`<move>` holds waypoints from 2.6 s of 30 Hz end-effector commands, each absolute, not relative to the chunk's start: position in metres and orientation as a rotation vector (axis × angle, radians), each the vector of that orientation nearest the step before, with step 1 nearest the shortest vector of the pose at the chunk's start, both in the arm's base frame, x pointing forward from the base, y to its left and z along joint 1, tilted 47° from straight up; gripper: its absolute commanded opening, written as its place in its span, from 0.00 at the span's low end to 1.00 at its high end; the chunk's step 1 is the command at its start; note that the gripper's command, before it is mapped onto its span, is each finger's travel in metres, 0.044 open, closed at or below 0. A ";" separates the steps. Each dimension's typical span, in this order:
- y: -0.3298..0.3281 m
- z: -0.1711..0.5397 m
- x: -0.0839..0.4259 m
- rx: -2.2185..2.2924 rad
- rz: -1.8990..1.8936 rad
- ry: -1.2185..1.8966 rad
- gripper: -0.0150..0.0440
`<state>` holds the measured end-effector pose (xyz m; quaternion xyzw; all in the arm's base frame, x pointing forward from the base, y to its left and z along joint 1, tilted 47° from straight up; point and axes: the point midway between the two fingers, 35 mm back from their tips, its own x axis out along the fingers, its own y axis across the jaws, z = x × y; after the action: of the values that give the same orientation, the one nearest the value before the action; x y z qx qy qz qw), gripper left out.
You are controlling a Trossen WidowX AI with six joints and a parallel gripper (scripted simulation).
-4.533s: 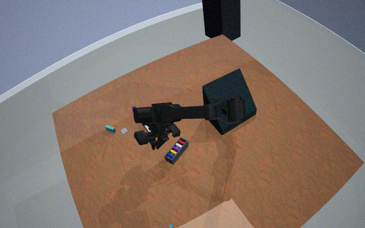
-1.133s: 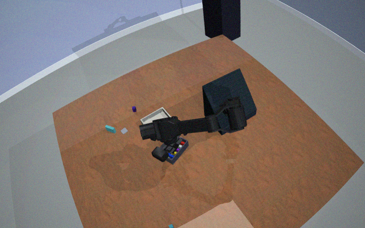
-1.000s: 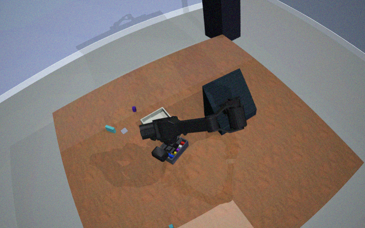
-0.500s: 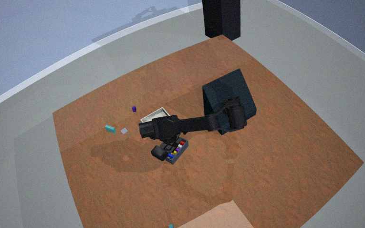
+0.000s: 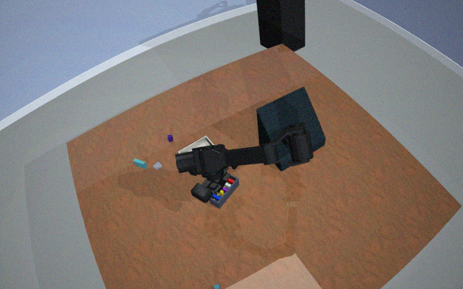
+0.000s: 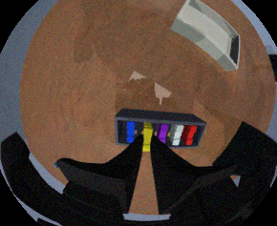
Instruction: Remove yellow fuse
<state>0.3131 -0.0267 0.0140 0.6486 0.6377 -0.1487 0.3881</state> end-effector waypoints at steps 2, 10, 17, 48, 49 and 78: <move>-0.029 0.016 0.313 1.644 -0.377 1.623 0.25; -0.031 0.019 0.312 1.644 -0.377 1.624 0.25; -0.034 0.021 0.311 1.645 -0.377 1.624 0.25; -0.048 0.035 0.308 1.647 -0.377 1.624 0.25; -0.049 0.036 0.308 1.647 -0.377 1.624 0.25; -0.136 -0.024 0.300 1.636 -0.400 1.613 0.25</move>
<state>0.3048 -0.1237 -0.0081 0.6477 0.6318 -0.1564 0.3961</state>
